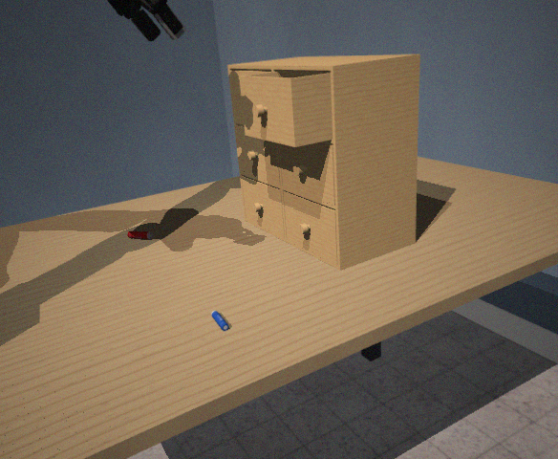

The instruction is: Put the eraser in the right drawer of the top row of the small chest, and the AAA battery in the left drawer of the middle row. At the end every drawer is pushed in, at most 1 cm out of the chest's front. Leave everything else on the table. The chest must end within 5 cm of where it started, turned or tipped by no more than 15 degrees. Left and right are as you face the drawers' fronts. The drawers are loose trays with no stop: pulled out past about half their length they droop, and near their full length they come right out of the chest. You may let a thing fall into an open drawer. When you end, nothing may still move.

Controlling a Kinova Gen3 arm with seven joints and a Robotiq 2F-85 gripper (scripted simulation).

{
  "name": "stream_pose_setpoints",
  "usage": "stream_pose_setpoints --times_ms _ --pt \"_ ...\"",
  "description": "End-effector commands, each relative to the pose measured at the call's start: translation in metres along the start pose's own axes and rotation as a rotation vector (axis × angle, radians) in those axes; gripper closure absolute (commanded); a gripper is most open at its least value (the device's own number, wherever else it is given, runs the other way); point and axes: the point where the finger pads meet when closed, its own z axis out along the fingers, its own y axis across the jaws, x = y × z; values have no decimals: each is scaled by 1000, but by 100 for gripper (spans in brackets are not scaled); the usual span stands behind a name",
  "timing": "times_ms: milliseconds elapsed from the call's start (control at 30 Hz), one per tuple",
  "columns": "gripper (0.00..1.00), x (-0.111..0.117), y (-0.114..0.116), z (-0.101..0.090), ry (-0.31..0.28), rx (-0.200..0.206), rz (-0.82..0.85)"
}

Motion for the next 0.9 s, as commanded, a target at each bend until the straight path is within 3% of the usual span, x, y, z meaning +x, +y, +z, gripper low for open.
stream_pose_setpoints --times_ms 0,367,867 --pt "0 -4 -2 -1 10 4 1" --pt "0 -5 -2 -4 84 5 2" --pt "0 -10 -2 -10 253 5 2"
